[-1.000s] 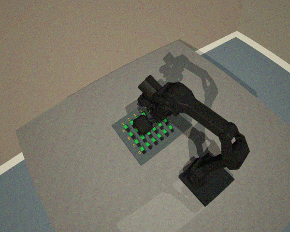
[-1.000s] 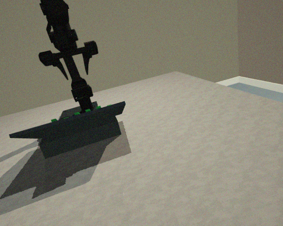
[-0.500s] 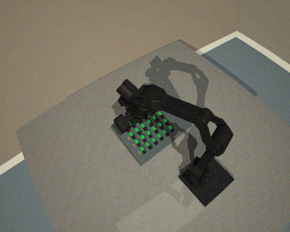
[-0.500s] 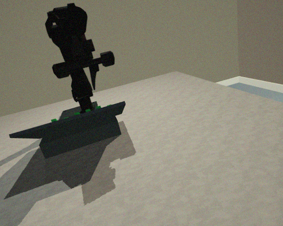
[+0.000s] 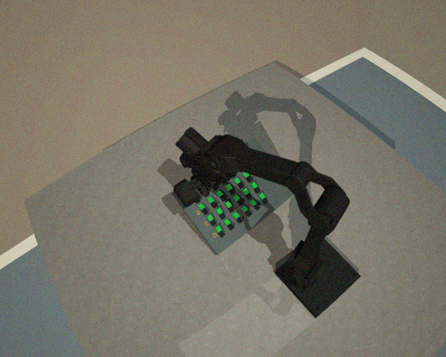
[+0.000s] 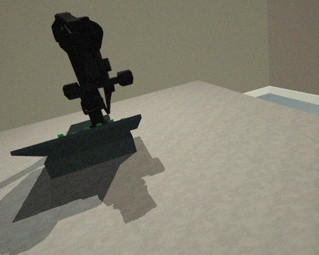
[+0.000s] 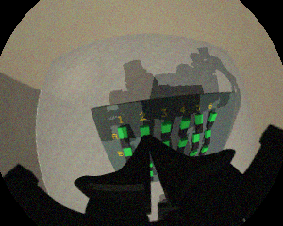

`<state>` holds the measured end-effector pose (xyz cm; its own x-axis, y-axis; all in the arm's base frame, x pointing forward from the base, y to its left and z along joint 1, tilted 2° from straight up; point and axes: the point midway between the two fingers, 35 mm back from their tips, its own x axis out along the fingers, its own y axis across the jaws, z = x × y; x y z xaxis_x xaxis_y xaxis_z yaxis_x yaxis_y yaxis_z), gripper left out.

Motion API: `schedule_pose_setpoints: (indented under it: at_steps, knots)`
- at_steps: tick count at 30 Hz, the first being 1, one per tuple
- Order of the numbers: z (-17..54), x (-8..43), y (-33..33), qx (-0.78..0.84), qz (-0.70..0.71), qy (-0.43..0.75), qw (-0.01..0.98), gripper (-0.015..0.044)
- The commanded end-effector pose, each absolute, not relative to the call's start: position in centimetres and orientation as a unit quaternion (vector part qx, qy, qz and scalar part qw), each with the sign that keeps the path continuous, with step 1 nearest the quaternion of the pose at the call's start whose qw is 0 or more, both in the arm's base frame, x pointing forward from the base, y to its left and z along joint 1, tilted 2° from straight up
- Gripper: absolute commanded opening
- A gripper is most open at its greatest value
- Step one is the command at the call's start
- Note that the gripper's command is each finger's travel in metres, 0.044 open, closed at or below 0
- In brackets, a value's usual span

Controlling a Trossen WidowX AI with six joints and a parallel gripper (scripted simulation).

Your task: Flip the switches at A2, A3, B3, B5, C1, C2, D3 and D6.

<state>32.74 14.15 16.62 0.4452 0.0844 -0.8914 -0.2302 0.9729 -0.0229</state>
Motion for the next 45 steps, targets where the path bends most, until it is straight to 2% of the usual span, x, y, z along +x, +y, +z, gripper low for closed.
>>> schedule_pose_setpoints:
  at_steps: [1,45]
  knots:
    - [16.0,32.8,14.2,-0.071,0.095,0.521,0.845,0.0]
    - [14.8,33.4,14.3,-0.071,0.095,0.521,0.845,0.0]
